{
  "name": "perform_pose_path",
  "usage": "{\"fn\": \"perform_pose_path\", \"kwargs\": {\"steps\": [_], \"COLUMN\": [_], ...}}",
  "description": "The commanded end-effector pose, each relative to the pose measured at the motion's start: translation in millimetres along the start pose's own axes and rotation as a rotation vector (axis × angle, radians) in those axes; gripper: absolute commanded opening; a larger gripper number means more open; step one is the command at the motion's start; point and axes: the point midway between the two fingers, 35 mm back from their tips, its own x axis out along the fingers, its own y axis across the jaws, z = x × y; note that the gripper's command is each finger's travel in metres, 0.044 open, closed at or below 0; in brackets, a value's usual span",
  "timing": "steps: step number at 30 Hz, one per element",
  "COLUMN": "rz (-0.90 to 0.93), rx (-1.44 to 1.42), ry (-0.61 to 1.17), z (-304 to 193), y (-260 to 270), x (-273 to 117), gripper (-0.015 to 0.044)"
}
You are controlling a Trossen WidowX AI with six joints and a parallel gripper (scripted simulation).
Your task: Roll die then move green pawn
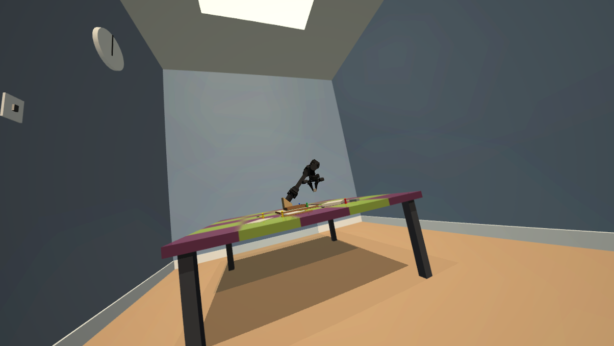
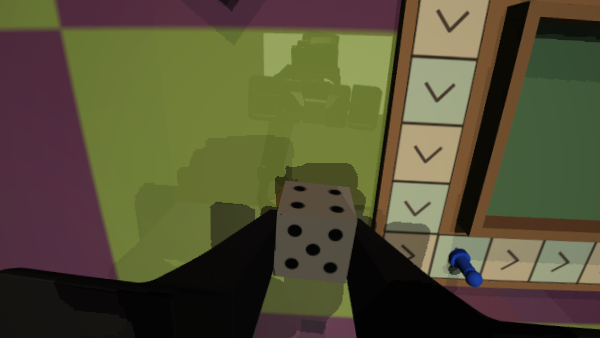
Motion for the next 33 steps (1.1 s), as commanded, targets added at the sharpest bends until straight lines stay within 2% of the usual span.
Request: {"fn": "perform_pose_path", "kwargs": {"steps": [1,17,33], "rz": [-0.010,-0.020,-0.014], "rx": [0.147,0.700,1.250], "ry": [0.004,-0.002,0.000], "z": [8.8,31.4,33.8], "y": [-19.6,-91.5,-164.0], "x": [4.6,17.1,30.8], "gripper": [0.0000,0.0000,0.0000]}}
